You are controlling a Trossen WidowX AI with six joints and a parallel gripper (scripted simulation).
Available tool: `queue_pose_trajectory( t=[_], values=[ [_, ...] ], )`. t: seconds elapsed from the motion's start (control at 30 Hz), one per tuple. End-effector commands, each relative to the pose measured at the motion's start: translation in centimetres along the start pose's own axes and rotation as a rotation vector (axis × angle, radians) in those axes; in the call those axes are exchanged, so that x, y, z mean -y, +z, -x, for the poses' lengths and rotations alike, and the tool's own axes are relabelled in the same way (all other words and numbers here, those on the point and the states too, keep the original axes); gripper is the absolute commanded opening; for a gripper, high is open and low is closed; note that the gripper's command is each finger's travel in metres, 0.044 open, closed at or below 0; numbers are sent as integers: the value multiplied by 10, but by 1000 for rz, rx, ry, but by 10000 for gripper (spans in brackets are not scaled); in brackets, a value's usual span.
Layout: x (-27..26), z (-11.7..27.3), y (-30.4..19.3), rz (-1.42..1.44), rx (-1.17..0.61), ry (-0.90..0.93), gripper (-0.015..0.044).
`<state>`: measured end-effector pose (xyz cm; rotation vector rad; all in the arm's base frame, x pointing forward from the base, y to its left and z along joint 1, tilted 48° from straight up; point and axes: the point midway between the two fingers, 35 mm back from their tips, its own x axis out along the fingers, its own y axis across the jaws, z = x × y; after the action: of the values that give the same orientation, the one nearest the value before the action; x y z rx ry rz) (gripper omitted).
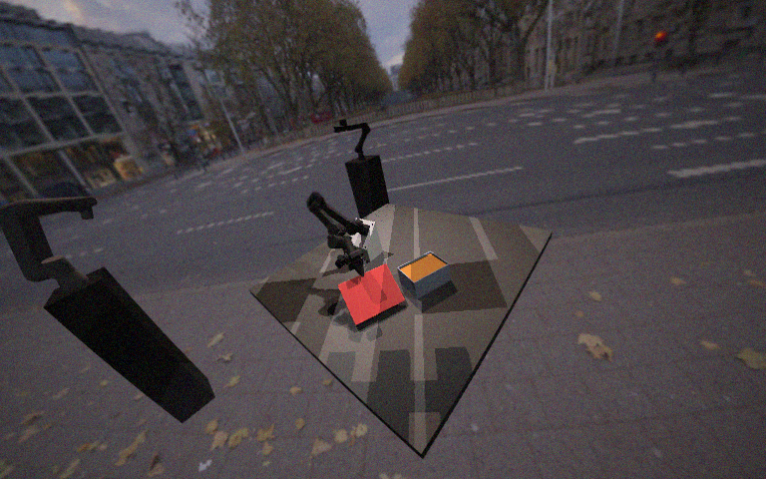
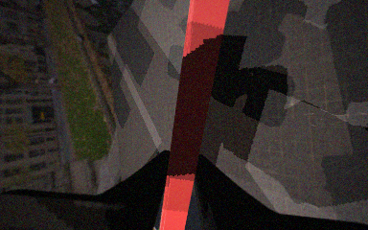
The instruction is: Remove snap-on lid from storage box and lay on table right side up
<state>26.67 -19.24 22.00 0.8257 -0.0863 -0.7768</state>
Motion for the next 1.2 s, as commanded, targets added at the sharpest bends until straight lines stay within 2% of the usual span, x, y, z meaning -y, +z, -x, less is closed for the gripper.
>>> queue_pose_trajectory(
  t=[0.0,1.17],
  values=[
    [1,-2,-2,6,-9,11,0],
    [22,-20,-2,7,-9,11,0]
  ],
)
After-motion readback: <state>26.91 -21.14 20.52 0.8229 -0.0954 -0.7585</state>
